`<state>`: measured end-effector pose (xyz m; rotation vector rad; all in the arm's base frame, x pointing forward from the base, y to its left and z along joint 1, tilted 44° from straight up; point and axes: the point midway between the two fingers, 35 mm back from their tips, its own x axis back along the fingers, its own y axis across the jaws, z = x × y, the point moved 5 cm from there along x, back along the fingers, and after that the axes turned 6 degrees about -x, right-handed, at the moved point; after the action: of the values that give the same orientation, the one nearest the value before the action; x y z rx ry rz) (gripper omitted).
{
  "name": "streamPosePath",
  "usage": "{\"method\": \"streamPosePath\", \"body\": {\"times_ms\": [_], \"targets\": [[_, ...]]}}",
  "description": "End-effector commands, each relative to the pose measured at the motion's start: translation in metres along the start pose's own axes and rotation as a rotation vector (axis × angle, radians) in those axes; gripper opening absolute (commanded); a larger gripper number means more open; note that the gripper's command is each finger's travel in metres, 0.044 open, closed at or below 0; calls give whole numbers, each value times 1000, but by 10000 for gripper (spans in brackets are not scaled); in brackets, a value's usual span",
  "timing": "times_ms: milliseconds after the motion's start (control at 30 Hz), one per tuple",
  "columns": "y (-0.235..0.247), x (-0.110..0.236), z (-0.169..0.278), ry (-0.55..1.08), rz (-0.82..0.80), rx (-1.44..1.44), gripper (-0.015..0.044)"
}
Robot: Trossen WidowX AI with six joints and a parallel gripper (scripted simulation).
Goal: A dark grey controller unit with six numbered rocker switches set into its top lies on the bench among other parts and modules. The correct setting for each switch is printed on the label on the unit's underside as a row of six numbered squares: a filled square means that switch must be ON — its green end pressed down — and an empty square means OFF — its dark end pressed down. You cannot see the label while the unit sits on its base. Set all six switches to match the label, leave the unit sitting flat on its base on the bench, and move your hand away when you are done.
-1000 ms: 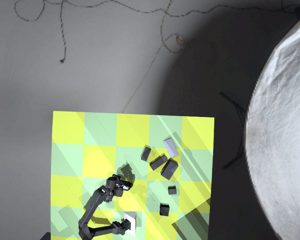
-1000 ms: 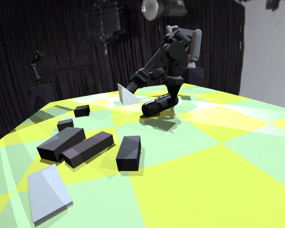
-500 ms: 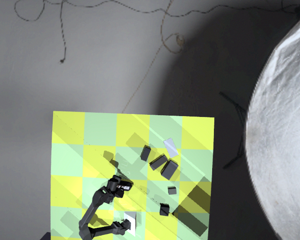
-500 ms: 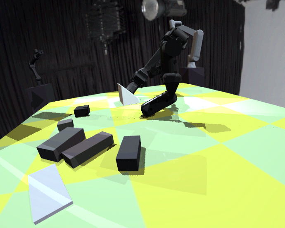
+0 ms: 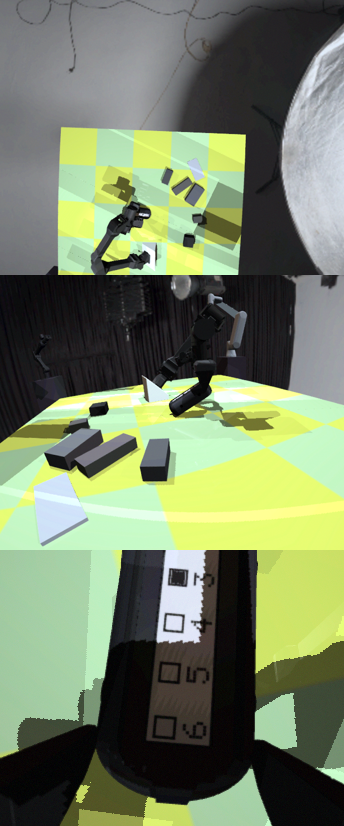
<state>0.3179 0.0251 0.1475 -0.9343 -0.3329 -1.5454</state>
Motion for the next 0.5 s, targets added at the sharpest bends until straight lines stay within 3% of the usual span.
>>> {"method": "streamPosePath", "body": {"times_ms": [0,467], "targets": [[2,4,-6,-14,-7,-2,336],[2,12,-14,-15,-7,-2,336]]}}
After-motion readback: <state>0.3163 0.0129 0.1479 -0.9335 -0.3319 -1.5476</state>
